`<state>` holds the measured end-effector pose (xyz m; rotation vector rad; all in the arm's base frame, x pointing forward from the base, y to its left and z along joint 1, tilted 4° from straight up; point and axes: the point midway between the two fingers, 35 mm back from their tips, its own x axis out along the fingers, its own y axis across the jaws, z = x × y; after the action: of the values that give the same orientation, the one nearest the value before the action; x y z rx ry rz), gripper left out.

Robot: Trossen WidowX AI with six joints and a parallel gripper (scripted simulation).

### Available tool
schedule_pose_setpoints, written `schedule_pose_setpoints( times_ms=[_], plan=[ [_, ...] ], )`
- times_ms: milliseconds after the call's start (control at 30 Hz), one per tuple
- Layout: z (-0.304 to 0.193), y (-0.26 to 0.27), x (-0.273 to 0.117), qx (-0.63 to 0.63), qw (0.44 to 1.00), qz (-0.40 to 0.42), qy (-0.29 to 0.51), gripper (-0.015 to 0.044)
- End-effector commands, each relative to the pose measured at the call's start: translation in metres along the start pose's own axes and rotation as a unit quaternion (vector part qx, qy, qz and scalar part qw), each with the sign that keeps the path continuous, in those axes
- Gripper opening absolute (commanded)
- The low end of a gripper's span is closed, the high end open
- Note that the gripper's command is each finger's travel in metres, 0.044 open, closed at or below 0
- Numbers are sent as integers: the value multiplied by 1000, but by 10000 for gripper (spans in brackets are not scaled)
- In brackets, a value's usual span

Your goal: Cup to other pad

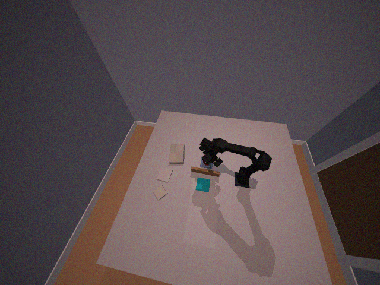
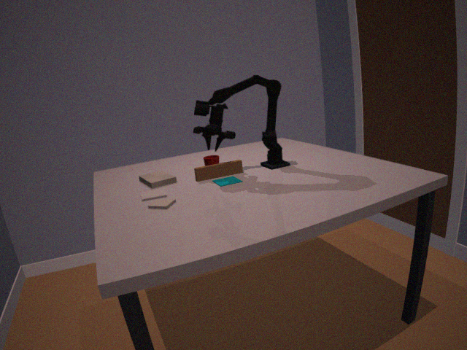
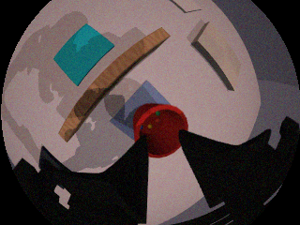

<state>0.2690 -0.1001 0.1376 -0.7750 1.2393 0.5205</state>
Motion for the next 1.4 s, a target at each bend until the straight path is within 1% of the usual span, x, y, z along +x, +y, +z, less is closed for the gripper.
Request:
schedule_pose_setpoints(
  times_ms=[0,300,1367],
  plan=[
    [-18,13,2,-72,991,111,21,148],
    [-17,13,5,-72,991,111,21,148],
    [-19,23,55,-72,991,111,21,148]
  ],
)
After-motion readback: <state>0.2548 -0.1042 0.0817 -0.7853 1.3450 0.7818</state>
